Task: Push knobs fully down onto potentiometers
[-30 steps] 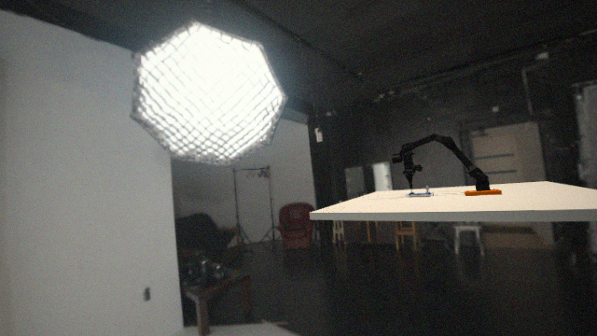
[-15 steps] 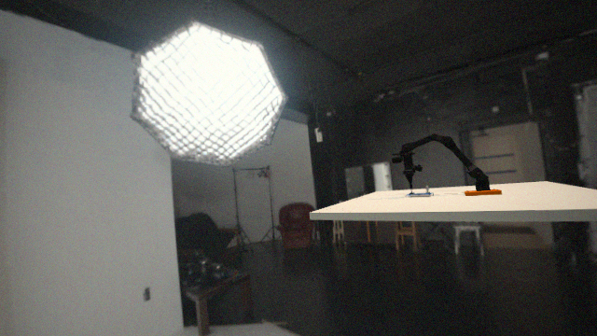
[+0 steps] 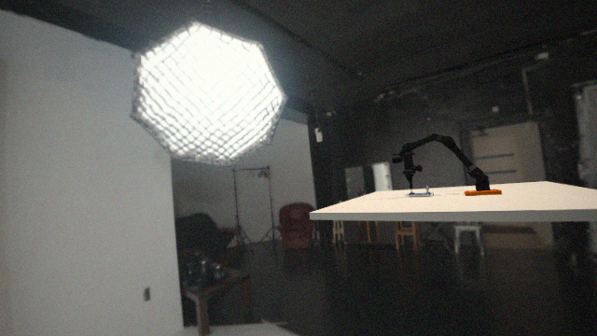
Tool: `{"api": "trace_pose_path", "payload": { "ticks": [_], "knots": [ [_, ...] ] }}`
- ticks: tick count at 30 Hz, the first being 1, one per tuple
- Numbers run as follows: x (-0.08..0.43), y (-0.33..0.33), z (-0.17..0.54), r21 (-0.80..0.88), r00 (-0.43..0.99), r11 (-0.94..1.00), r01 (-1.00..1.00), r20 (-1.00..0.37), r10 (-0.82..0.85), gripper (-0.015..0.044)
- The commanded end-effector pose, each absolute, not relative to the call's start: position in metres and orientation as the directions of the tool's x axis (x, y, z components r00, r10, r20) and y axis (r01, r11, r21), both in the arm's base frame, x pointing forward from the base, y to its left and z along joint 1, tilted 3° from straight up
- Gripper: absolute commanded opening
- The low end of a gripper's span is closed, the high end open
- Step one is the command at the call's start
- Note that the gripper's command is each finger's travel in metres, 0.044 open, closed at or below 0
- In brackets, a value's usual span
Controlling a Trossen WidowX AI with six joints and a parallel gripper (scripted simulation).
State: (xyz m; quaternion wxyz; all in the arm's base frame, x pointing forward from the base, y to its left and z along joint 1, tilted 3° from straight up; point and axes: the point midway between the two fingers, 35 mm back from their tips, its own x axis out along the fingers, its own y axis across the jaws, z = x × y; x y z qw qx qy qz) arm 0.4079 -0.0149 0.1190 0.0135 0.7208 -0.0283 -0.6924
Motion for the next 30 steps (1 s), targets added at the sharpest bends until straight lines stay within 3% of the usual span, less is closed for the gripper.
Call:
{"api": "trace_pose_path", "payload": {
  "ticks": [1, 30],
  "knots": [
    [0.409, -0.015, 0.116, 0.056, 0.041, -0.998, -0.018, -0.998, -0.057, 0.0],
    [0.409, -0.016, 0.103, 0.057, 0.041, -0.998, -0.02, -0.998, -0.057, 0.0]
  ]
}}
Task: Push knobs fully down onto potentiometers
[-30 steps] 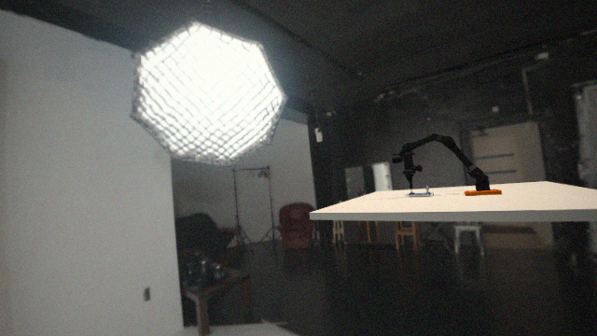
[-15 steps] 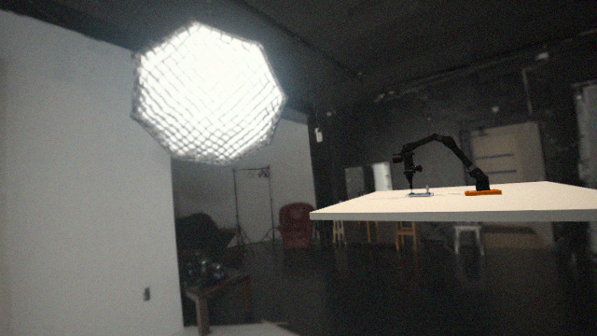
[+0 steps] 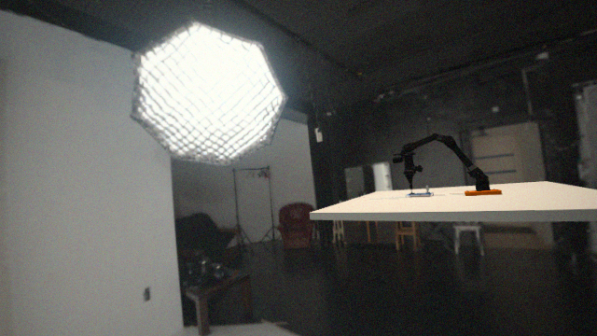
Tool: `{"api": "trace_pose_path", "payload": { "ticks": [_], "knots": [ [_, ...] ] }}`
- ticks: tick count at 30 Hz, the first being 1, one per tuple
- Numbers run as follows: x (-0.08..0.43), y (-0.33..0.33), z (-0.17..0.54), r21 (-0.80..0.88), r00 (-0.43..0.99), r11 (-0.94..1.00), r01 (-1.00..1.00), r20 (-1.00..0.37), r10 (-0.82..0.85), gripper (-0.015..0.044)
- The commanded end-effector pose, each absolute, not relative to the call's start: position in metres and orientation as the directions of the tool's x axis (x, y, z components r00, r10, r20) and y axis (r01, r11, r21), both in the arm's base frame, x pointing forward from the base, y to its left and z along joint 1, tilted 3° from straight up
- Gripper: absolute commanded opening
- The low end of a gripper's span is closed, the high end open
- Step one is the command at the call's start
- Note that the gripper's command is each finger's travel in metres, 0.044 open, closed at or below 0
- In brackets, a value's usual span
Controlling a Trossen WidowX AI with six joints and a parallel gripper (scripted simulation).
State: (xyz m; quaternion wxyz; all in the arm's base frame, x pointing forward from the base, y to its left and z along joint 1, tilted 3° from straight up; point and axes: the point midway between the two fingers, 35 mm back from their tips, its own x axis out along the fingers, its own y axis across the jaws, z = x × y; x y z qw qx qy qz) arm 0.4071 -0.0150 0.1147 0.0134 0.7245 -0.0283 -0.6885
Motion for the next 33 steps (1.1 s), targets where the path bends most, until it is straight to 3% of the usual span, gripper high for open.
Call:
{"api": "trace_pose_path", "payload": {
  "ticks": [1, 33],
  "knots": [
    [0.409, -0.016, 0.103, 0.057, 0.041, -0.998, -0.02, -0.998, -0.057, 0.0],
    [0.41, -0.016, 0.09, 0.057, 0.041, -0.998, -0.021, -0.997, -0.058, 0.0]
  ]
}}
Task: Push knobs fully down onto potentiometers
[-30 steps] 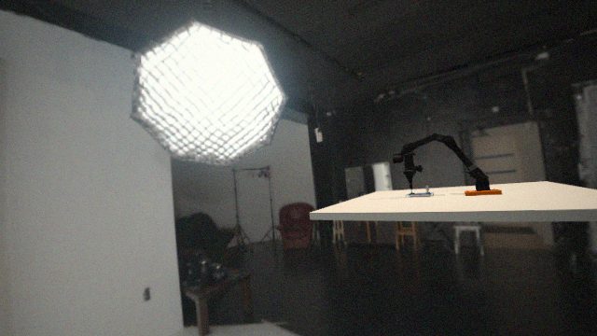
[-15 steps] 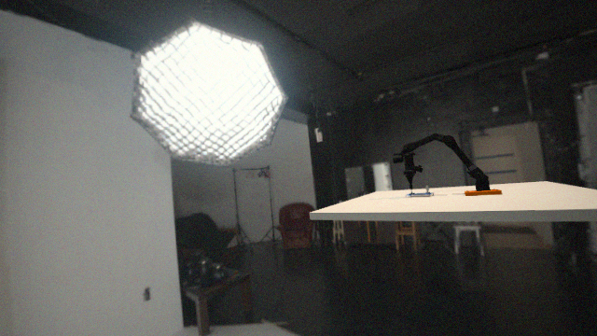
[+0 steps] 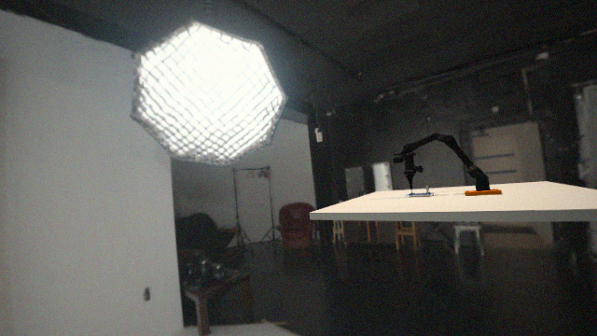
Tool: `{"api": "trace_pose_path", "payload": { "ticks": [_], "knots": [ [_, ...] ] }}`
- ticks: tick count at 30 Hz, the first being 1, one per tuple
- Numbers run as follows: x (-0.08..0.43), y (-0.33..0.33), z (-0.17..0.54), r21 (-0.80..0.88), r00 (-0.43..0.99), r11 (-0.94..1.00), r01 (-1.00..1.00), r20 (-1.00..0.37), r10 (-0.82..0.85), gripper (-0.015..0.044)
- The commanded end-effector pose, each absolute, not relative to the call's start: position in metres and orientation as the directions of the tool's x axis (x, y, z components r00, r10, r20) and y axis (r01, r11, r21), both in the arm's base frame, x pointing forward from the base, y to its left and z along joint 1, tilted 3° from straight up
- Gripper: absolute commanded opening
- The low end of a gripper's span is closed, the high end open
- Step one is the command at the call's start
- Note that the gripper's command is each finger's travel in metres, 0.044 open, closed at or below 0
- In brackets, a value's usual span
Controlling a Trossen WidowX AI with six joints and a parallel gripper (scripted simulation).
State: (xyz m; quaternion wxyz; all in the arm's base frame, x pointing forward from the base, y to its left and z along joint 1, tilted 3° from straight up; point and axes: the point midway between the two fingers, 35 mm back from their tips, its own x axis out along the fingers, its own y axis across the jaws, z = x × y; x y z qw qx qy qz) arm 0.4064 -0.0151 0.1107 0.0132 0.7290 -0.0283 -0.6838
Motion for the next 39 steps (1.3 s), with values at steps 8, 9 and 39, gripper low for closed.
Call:
{"api": "trace_pose_path", "payload": {
  "ticks": [8, 9, 39],
  "knots": [
    [0.41, -0.017, 0.085, 0.058, 0.041, -0.998, -0.022, -0.997, -0.058, 0.0],
    [0.41, -0.017, 0.085, 0.058, 0.041, -0.998, -0.022, -0.997, -0.058, 0.0],
    [0.411, -0.017, 0.072, 0.058, 0.041, -0.998, -0.023, -0.997, -0.059, 0.0]
  ]
}}
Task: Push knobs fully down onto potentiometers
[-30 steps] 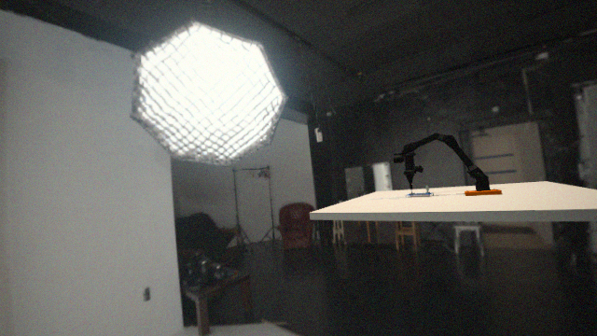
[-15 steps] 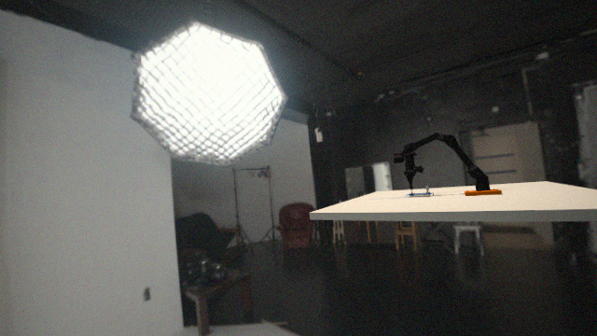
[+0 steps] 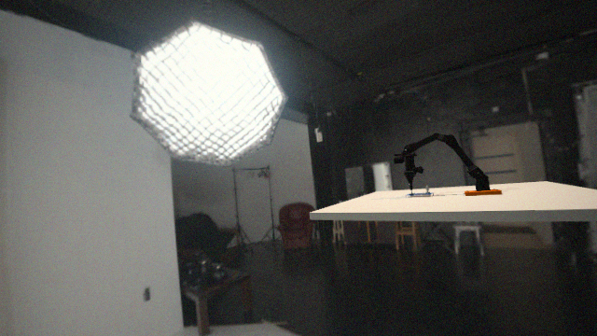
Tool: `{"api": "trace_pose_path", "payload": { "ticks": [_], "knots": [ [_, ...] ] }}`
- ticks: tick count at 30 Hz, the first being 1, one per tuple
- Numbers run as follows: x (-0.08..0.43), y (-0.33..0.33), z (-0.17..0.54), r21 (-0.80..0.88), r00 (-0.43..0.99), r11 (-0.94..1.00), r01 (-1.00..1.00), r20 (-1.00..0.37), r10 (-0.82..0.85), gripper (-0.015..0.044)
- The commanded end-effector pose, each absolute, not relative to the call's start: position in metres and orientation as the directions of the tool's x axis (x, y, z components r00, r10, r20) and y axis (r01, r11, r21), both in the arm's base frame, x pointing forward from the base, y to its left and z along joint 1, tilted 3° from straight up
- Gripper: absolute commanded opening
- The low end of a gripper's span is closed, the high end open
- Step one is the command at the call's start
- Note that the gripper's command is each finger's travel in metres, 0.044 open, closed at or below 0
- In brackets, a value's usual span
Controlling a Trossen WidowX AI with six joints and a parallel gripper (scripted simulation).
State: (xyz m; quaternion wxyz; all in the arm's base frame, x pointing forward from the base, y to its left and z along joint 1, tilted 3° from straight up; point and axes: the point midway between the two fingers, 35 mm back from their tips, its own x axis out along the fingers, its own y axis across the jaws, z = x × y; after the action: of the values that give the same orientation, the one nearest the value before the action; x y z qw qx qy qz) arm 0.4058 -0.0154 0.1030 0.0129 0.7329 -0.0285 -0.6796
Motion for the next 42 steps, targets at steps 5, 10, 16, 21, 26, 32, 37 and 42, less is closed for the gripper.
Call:
{"api": "trace_pose_path", "payload": {
  "ticks": [5, 10, 16, 21, 26, 32, 37, 42],
  "knots": [
    [0.4106, -0.0172, 0.0722, 0.058, 0.041, -0.998, -0.023, -0.997, -0.059, 0.0],
    [0.4107, -0.0174, 0.0685, 0.058, 0.041, -0.998, -0.023, -0.997, -0.059, 0.0],
    [0.4107, -0.0175, 0.0678, 0.058, 0.041, -0.998, -0.023, -0.997, -0.059, 0.0],
    [0.4108, -0.0175, 0.0672, 0.058, 0.041, -0.998, -0.024, -0.997, -0.059, 0.0],
    [0.4109, -0.0176, 0.0648, 0.059, 0.041, -0.998, -0.024, -0.997, -0.059, 0.0],
    [0.4109, -0.0176, 0.0648, 0.059, 0.041, -0.998, -0.024, -0.997, -0.059, 0.0],
    [0.4109, -0.0177, 0.064, 0.059, 0.041, -0.998, -0.024, -0.997, -0.06, 0.0],
    [0.4109, -0.0177, 0.064, 0.059, 0.041, -0.998, -0.024, -0.997, -0.06, 0.0]
  ]
}}
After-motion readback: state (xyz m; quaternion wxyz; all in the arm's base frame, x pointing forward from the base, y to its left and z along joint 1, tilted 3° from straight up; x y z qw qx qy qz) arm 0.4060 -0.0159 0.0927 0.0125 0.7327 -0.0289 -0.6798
